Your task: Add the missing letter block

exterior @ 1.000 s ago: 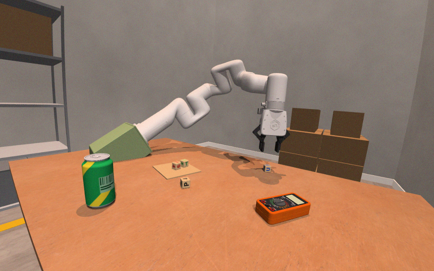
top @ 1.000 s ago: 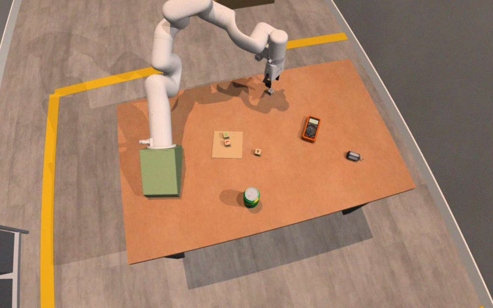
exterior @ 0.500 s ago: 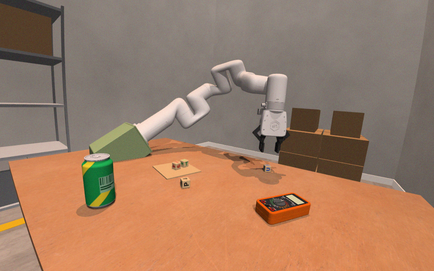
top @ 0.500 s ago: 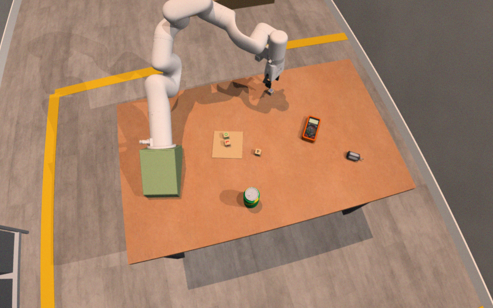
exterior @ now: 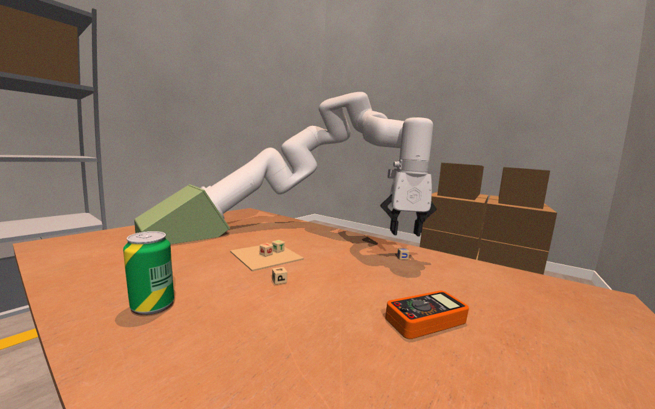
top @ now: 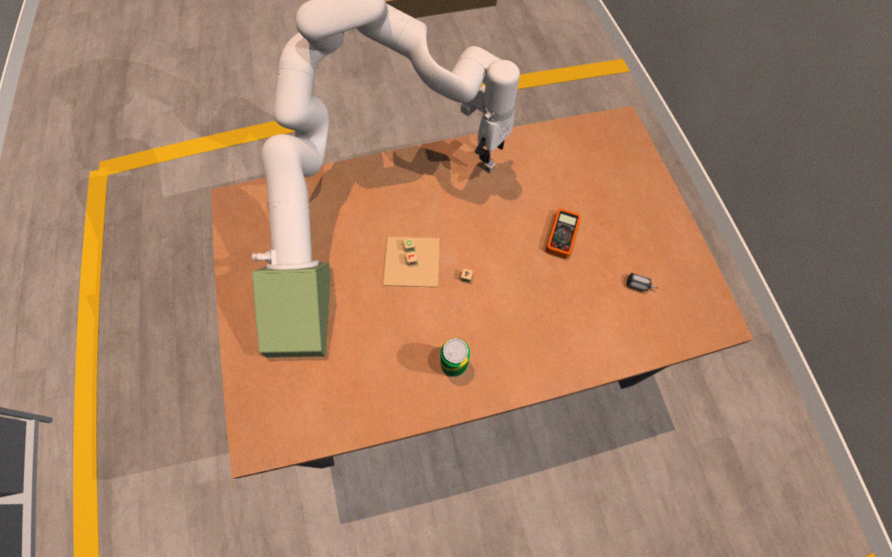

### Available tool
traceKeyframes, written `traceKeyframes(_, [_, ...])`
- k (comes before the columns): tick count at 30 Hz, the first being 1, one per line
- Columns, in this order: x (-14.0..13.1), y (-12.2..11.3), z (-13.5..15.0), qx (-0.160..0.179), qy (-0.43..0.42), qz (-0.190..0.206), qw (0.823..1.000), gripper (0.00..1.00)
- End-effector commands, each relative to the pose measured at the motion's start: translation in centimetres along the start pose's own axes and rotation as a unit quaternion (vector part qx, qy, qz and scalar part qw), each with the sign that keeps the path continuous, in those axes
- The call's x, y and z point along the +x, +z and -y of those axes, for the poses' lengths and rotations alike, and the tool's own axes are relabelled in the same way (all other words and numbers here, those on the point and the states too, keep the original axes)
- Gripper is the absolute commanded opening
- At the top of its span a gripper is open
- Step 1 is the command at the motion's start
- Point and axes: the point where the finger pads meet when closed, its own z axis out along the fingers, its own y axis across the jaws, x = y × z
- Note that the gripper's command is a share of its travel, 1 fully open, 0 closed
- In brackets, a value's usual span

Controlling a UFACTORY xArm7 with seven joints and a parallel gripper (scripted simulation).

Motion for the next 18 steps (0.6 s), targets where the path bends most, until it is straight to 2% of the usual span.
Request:
traceKeyframes(1, [-0.2, 0.3, -0.1, -0.002, 0.0, 0.003, 1.0, 0.64])
traceKeyframes(18, [-0.2, 2.5, 0.0, -0.002, 0.0, 0.003, 1.0, 0.64])
